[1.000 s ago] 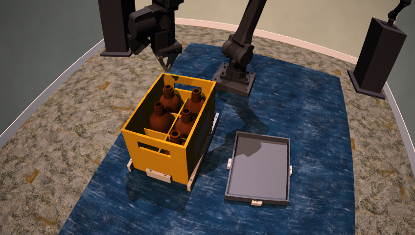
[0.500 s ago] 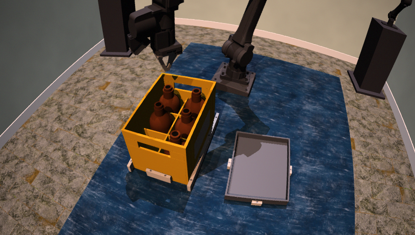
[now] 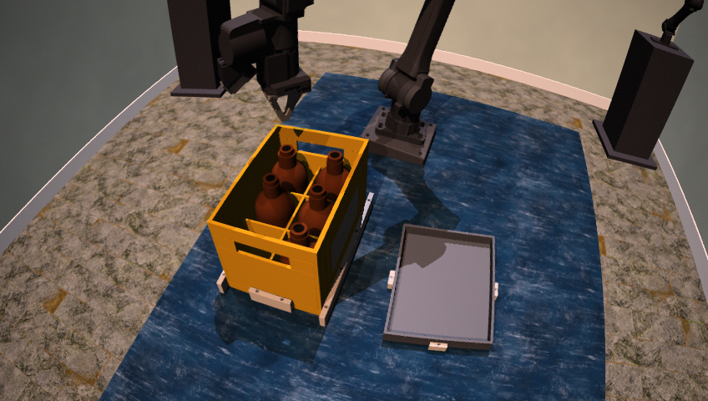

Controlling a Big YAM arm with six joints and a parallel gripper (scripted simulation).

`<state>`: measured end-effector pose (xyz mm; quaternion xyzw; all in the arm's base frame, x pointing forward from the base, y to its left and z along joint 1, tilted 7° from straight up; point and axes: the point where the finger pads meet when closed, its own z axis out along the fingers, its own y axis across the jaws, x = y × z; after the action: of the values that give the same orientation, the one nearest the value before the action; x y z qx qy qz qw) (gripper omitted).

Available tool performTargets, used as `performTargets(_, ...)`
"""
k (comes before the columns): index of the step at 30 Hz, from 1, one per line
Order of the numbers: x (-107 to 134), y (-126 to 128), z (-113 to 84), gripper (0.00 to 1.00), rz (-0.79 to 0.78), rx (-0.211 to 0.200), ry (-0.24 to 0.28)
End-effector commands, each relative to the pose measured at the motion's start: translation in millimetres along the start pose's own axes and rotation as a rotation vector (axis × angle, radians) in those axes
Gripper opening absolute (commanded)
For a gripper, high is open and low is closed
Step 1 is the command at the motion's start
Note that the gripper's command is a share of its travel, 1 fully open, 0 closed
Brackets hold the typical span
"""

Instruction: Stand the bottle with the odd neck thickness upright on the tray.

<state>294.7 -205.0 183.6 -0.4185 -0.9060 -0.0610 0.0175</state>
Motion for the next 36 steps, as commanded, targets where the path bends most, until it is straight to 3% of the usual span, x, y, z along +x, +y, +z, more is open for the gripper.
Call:
performTargets(1, -4, 4, -14.7, 0.00, -0.005, -0.002, -0.030)
performTargets(2, 10, 8, -6.6, 0.00, -0.002, 0.002, -0.007)
performTargets(6, 58, 52, -5.8, 0.00, -0.002, -0.003, -0.004)
performTargets(11, 72, 61, -5.1, 0.00, -0.002, 0.000, -0.005)
performTargets(12, 51, 70, -19.9, 0.00, 0.002, -0.018, -0.049)
performTargets(13, 48, 66, -20.6, 0.61, 0.016, -0.020, -0.053)
performTargets(14, 48, 66, -20.6, 0.61, 0.016, -0.020, -0.053)
performTargets(15, 63, 56, 2.4, 0.61, 0.023, 0.005, 0.001)
performTargets(17, 66, 57, 2.6, 0.61, 0.020, 0.008, 0.011)
performTargets(19, 60, 68, -10.4, 0.61, -0.004, -0.006, -0.019)
performTargets(23, 60, 64, -16.8, 0.61, 0.007, -0.015, -0.039)
performTargets(36, 59, 64, -14.3, 0.61, 0.001, -0.012, -0.031)
